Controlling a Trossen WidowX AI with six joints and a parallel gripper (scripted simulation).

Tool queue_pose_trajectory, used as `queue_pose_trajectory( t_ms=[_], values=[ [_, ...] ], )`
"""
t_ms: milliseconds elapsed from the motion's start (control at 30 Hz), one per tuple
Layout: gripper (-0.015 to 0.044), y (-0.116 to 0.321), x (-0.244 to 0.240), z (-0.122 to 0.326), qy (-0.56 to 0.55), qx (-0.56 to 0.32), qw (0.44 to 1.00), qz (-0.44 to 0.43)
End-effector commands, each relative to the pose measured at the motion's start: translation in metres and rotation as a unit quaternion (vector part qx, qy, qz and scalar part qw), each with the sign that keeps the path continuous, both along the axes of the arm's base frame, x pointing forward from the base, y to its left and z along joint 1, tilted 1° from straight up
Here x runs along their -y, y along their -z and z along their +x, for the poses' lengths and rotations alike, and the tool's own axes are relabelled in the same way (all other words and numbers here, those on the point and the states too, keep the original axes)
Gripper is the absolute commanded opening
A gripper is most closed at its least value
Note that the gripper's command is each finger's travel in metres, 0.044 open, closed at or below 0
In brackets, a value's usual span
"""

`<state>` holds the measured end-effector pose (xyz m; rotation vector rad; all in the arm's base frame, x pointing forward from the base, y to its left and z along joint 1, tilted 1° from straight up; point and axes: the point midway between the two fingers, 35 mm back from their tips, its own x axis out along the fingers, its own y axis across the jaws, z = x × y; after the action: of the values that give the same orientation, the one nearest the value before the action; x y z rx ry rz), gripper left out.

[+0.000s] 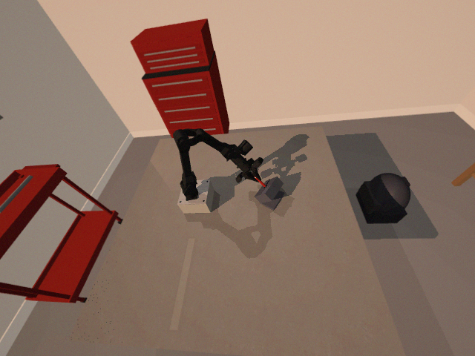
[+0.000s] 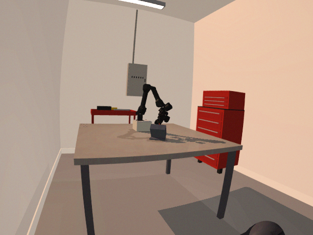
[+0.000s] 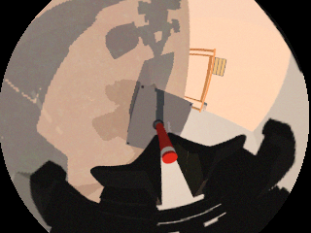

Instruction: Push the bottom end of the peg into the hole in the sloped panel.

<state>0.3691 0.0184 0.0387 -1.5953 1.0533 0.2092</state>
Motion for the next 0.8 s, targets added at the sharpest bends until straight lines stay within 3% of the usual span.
queue_pose_trajectory(
  t_ms=[0,767],
  values=[
    [0.0,0.0029,0.0,0.0002,-0.002,-0.004,1.0,0.0],
    [0.0,0.0069,0.0035,0.0048,-0.002,-0.004,1.0,-0.001]
  ],
)
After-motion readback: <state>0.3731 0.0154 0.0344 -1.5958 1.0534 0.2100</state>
